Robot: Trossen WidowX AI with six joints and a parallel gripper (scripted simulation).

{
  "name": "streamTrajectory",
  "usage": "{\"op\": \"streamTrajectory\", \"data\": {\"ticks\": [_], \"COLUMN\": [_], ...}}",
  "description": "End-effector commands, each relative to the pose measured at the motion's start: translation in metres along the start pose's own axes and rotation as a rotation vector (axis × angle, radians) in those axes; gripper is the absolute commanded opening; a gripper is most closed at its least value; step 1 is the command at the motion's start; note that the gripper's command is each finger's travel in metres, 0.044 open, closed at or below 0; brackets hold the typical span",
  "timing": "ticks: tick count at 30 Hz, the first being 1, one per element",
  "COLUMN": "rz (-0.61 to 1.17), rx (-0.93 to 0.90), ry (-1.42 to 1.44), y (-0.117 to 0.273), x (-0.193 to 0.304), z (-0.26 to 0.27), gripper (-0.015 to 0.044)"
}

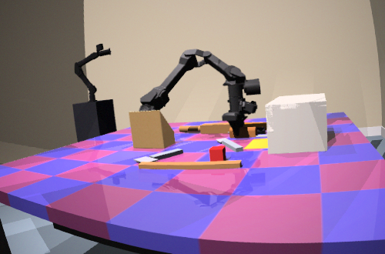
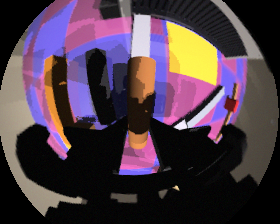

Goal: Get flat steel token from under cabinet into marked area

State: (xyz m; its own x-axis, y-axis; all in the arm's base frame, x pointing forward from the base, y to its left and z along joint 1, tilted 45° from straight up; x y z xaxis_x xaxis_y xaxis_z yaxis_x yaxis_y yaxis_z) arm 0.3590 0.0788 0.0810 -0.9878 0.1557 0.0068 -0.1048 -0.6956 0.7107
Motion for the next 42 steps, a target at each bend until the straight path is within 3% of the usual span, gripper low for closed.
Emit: {"op": "streamTrajectory", "data": {"ticks": [1,42], "rz": [-0.001,-0.002], "rx": [-0.004,-0.004], "ry": [0.004,0.006], "y": [0.000,-0.001], "x": [-0.006,-0.040], "z": [0.000,-0.007], "gripper": [0.0000,0.0000]}}
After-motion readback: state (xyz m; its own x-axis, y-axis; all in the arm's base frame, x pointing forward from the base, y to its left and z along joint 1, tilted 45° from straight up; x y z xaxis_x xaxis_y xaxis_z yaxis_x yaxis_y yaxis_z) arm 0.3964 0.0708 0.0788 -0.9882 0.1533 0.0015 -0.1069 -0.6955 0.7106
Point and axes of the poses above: the point midway between the two fingers, 35 mm back from their tips, its own y axis back along the fingers, its own z axis across the jaws, x = y × z, the point moved 3 cm from there along y, back along the fingers, and after that the axes turned 3 degrees about y, right-handed, at the moved point
